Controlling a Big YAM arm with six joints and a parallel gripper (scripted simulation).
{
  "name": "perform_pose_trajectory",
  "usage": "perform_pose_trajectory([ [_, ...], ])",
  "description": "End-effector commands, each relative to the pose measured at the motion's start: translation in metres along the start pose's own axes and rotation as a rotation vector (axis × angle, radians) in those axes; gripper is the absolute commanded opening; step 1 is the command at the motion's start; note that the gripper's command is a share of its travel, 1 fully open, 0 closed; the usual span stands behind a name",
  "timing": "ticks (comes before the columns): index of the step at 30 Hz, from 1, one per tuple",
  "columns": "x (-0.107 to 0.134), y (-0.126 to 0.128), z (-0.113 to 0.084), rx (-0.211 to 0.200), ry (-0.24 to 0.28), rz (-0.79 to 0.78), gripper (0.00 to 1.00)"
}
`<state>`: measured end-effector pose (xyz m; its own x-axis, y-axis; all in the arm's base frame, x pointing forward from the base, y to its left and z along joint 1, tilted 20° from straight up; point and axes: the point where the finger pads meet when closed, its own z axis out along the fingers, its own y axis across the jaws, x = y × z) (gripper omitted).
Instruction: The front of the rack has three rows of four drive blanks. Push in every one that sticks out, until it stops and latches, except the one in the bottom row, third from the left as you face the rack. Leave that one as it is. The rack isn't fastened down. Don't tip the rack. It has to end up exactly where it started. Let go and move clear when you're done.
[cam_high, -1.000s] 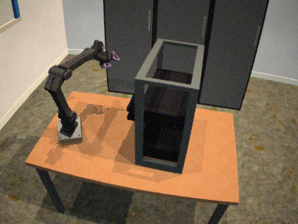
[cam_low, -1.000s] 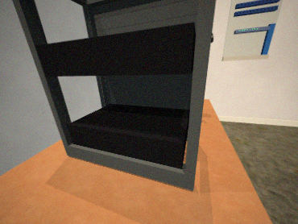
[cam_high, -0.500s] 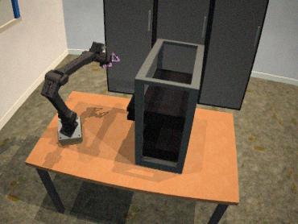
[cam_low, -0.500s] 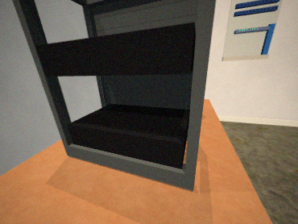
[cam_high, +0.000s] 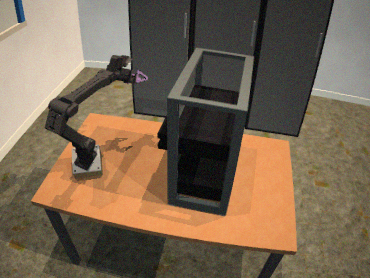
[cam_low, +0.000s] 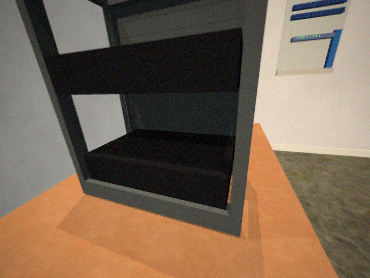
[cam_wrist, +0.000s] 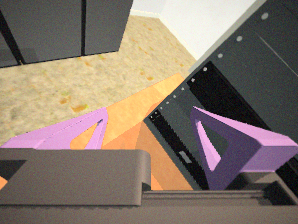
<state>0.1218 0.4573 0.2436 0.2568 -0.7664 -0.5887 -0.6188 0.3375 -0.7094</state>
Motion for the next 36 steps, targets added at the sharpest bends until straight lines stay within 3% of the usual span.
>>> perform_pose_trajectory([
  [1, -0.01, -0.027, -0.008, 0.051, -0.056, 0.178, 1.0],
  [4, -0.004, -0.04, -0.014, 0.083, -0.079, 0.27, 1.0],
  [7, -0.005, -0.041, -0.019, 0.085, -0.094, 0.298, 1.0],
  [21, 0.038, -0.103, -0.051, 0.234, -0.221, 0.771, 1.0],
  [24, 0.039, -0.103, -0.057, 0.231, -0.239, 0.802, 1.0],
  [26, 0.049, -0.114, -0.059, 0.261, -0.255, 0.873, 1.0],
  [36, 0.089, -0.145, -0.086, 0.339, -0.374, 1.208, 1.0],
])
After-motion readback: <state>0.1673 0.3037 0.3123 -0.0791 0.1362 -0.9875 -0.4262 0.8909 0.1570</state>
